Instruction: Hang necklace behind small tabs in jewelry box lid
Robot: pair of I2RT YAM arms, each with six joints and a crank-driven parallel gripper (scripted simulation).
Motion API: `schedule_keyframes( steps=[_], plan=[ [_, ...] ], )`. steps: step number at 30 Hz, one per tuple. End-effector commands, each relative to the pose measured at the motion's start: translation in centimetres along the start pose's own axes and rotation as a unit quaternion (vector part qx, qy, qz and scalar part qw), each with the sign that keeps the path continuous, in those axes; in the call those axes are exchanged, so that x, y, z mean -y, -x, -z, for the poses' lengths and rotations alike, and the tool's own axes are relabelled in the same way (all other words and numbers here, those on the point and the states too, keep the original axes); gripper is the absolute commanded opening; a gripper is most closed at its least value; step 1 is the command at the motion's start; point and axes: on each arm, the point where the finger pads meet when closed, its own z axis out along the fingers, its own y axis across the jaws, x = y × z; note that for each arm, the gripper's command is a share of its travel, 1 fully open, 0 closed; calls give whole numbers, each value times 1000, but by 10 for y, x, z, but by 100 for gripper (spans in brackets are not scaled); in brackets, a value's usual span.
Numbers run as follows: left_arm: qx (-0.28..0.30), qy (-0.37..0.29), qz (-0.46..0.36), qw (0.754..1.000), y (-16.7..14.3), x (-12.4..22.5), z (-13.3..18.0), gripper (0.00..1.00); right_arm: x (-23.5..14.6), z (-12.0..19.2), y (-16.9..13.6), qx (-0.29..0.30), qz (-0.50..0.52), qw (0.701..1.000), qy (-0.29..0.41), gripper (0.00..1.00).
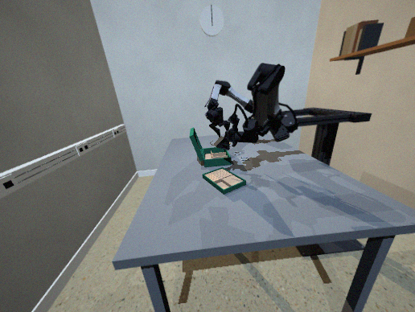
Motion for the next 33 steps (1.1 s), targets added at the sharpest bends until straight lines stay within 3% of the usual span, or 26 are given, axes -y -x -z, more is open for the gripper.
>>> schedule_keyframes(
  steps=[1, 18, 19, 33],
  plan=[
    [4, 0, -7, 1000, 3, -2, -1, 100, -2, 4, 2, 1, -3, 1000, 5, 100],
    [8, 0, -14, 1000, 6, -4, -1, 100, -3, 5, 5, 2, -8, 1000, 8, 100],
    [8, 0, -14, 1000, 6, -4, -1, 100, -3, 5, 5, 2, -8, 1000, 8, 16],
    [8, 0, -14, 1000, 6, -4, -1, 100, -3, 5, 5, 2, -8, 1000, 8, 16]
  ],
)
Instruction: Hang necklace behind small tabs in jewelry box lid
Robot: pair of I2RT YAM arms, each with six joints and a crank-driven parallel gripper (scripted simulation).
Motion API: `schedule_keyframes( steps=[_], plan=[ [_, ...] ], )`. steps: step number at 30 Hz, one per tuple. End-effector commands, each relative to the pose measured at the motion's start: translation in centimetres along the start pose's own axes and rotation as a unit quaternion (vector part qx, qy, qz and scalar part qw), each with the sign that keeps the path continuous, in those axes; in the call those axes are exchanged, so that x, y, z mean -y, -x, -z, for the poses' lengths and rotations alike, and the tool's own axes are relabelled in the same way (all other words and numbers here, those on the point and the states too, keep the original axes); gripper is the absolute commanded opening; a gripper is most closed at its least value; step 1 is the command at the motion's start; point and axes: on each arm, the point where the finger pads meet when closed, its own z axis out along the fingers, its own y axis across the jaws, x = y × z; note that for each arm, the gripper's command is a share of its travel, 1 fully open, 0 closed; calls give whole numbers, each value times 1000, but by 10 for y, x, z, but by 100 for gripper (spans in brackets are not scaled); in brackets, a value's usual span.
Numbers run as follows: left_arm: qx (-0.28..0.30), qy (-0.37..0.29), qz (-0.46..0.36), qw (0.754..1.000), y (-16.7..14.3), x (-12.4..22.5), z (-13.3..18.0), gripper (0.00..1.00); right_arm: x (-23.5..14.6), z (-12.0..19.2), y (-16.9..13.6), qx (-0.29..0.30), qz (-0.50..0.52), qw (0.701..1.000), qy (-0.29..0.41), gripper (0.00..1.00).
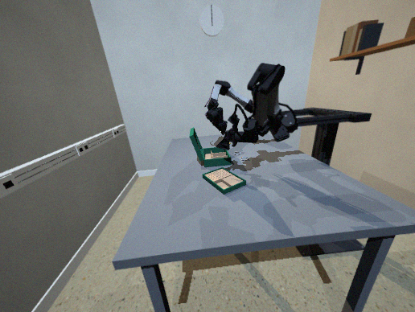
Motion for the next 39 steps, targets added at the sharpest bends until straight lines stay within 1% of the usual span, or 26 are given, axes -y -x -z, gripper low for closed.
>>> schedule_keyframes(
  steps=[1, 2, 3, 11, 16, 18, 20, 24, 28, 29, 30, 32, 33, 35, 39],
  plan=[
    [8, 0, -14, 1000, 6, -4, -1, 100, -3, 5, 5, 2, -8, 1000, 8, 16],
    [8, 0, -14, 1000, 6, -4, -1, 100, -3, 5, 5, 2, -8, 1000, 8, 16],
    [9, 4, -13, 1000, 9, -8, -5, 100, 0, -2, 7, -8, -20, 1000, 1, 16],
    [-12, 20, 26, 999, 4, -17, -12, 100, 0, -14, 9, -45, -60, 997, -7, 16],
    [-28, 39, 55, 997, 5, -32, -24, 100, 2, -30, 15, -84, -107, 991, -16, 16],
    [-28, 39, 55, 997, 5, -32, -24, 100, 2, -30, 15, -84, -107, 991, -16, 16],
    [-35, 47, 67, 996, 7, -39, -29, 100, 4, -38, 19, -100, -130, 986, -21, 16],
    [-53, 70, 105, 991, 14, -55, -43, 100, 8, -58, 30, -141, -192, 971, -27, 16],
    [-75, 98, 151, 981, 26, -71, -57, 100, 14, -81, 46, -180, -265, 947, -26, 16],
    [-72, 87, 146, 983, 24, -66, -56, 100, 13, -75, 39, -179, -247, 952, -23, 16],
    [-57, 91, 132, 985, 36, -75, -61, 100, 22, -85, 48, -175, -264, 948, -36, 16],
    [-60, 102, 145, 982, 44, -82, -66, 100, 27, -94, 56, -184, -292, 938, -37, 16],
    [-65, 108, 156, 980, 47, -84, -68, 100, 28, -99, 59, -190, -307, 932, -35, 16],
    [-65, 108, 156, 980, 47, -84, -68, 100, 28, -99, 59, -190, -307, 932, -35, 16],
    [-88, 136, 200, 966, 63, -96, -76, 100, 37, -120, 81, -211, -378, 901, -22, 16]
  ],
)
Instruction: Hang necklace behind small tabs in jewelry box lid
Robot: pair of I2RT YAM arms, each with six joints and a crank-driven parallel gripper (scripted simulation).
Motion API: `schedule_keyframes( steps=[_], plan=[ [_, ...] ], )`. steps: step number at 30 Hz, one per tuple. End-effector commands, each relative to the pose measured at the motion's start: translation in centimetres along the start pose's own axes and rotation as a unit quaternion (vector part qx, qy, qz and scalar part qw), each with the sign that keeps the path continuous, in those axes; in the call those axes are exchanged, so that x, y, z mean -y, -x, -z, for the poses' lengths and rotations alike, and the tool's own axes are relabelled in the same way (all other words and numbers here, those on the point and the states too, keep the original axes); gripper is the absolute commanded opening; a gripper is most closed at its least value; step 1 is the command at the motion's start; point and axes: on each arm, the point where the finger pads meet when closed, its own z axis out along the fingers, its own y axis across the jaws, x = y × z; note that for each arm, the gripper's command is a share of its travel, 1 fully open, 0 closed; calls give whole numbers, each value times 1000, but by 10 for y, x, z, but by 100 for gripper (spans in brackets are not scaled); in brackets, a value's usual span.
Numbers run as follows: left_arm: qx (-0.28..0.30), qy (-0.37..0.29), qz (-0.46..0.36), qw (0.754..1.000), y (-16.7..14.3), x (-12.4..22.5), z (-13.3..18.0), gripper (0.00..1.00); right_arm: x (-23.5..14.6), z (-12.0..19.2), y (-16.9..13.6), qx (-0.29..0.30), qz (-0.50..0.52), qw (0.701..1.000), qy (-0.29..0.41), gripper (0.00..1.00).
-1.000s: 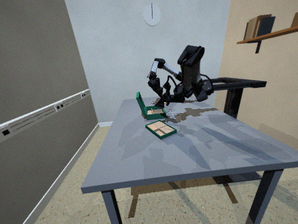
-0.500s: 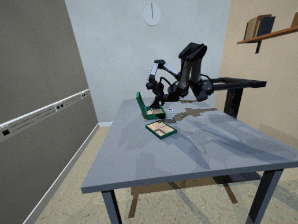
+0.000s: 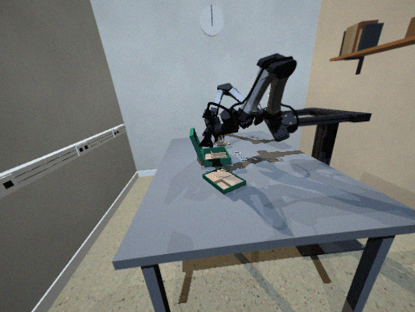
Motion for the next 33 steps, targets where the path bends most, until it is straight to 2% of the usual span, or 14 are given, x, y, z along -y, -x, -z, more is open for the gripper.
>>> schedule_keyframes(
  steps=[1, 3, 9, 10, 11, 14, 20, 21, 22, 25, 31, 33],
  plan=[
    [-37, 24, 34, 998, 13, -3, -4, 100, -17, 3, 8, -41, -45, 997, 41, 16],
    [-21, 30, 33, 999, 34, -6, -8, 100, -17, -2, 25, -39, -71, 996, 41, 16],
    [-49, 78, 98, 991, 69, -7, -9, 100, -27, -13, 77, -69, -169, 979, 87, 16],
    [-68, 63, 97, 991, 49, -1, -11, 100, -23, -13, 63, -75, -152, 983, 76, 16],
    [-33, 66, 86, 994, 77, -5, -12, 100, -21, -15, 79, -62, -170, 981, 75, 16],
    [-37, 68, 92, 993, 78, -4, -13, 100, -20, -17, 82, -64, -175, 979, 77, 16],
    [-56, 114, 146, 981, 114, -4, -1, 100, -21, -20, 139, -68, -254, 956, 133, 16],
    [-74, 105, 145, 981, 100, 1, -3, 100, -20, -21, 130, -76, -245, 958, 125, 16],
    [-46, 106, 141, 983, 122, -2, -2, 100, -16, -22, 142, -65, -259, 956, 126, 16],
    [-50, 124, 162, 978, 137, -1, 5, 100, -13, -23, 166, -59, -286, 945, 149, 16],
    [-71, 131, 179, 973, 138, 4, 7, 100, -7, -24, 181, -59, -304, 937, 163, 16],
    [-49, 132, 177, 974, 156, 2, 13, 100, -1, -25, 188, -52, -313, 935, 161, 16]
  ],
)
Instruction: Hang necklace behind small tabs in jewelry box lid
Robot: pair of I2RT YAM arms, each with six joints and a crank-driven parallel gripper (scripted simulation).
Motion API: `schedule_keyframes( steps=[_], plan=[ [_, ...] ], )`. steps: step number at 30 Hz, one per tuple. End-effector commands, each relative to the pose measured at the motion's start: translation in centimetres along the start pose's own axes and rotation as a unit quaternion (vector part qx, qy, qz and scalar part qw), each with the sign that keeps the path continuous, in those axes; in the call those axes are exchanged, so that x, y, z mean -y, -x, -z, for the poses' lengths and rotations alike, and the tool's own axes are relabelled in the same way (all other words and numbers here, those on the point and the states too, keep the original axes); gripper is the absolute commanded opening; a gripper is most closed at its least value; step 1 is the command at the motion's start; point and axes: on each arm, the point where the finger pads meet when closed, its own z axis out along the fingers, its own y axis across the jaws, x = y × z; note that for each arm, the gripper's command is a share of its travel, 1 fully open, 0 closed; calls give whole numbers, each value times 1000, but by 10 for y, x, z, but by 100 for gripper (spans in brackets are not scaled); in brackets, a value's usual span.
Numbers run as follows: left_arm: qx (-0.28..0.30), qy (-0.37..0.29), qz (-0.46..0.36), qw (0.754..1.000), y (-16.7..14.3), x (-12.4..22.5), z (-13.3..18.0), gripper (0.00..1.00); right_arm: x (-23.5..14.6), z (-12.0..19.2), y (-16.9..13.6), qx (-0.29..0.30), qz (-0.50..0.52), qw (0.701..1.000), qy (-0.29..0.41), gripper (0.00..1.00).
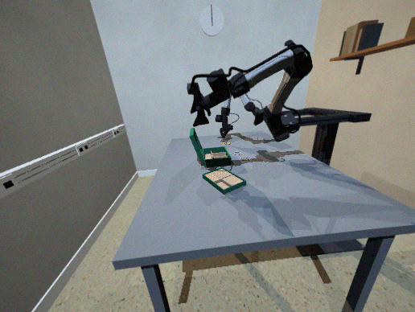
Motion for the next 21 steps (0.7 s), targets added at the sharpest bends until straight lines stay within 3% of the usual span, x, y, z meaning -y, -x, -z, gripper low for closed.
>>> schedule_keyframes(
  steps=[1, 5, 21],
  plan=[
    [16, 9, 10, 1000, 26, 3, 14, 100, -16, 9, 9, -4, -12, 999, 35, 16],
    [63, -12, -1, 998, 52, 10, 15, 100, -18, 11, 20, 18, -21, 999, 23, 16],
    [65, -4, 5, 998, 53, 4, 13, 100, -16, -8, 15, 12, -14, 1000, 22, 16]
  ],
)
